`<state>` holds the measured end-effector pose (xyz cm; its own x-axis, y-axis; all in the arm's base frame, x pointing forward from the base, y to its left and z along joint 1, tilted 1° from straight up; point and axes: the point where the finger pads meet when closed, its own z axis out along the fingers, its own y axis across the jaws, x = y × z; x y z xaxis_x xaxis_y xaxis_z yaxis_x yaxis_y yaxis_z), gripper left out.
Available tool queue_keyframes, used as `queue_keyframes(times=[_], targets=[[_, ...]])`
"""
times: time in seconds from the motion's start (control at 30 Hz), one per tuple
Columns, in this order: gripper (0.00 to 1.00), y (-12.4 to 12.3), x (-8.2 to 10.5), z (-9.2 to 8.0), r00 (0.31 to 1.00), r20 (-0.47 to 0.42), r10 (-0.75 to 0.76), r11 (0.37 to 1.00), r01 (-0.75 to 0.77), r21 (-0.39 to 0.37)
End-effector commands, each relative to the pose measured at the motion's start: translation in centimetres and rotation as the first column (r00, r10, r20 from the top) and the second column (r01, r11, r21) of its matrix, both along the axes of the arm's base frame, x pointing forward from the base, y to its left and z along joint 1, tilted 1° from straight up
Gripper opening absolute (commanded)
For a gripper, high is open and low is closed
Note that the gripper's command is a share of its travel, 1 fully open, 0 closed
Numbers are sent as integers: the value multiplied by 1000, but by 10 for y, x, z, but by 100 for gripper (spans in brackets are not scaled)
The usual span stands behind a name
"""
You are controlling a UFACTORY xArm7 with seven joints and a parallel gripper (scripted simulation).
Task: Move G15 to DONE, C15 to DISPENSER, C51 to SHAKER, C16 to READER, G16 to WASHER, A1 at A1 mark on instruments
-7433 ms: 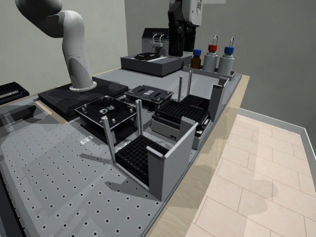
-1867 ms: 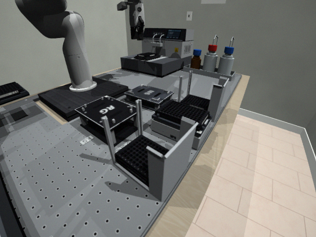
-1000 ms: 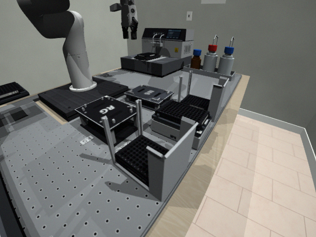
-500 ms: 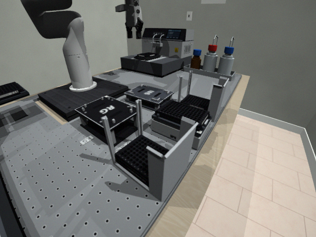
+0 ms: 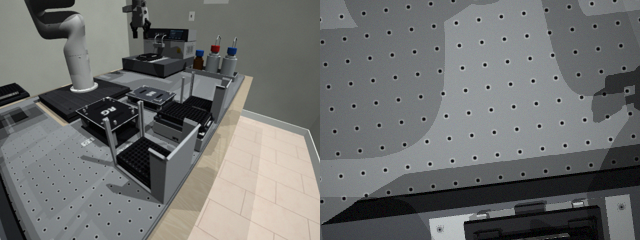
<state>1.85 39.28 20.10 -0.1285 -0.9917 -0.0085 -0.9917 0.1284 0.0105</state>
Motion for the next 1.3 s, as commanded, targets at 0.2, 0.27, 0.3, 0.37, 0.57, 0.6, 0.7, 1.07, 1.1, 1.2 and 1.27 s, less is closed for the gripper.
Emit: queue_keyframes(times=[0.2, 0.27, 0.3, 0.37, 0.57, 0.6, 0.7, 1.07, 1.1, 1.2, 1.27], targets=[[100, 30, -2, 1, 999, -3, 42, 999, -42, -1], [100, 37, -2, 1, 993, -2, 121, 993, -121, 0], [100, 40, -2, 1, 993, -2, 121, 993, -121, 0], [100, 46, -2, 1, 993, -2, 121, 993, -121, 0], [100, 66, -3, 1, 993, -2, 121, 993, -121, 0], [100, 70, -3, 1, 993, -2, 121, 993, -121, 0], [100, 73, -3, 1, 993, -2, 121, 993, -121, 0], [100, 88, -4, 1, 993, -2, 121, 993, -121, 0], [100, 88, -4, 1, 993, -2, 121, 993, -121, 0], [100, 88, -4, 1, 993, -2, 121, 993, -121, 0], [100, 88, -4, 1, 993, -2, 121, 993, -121, 0]])
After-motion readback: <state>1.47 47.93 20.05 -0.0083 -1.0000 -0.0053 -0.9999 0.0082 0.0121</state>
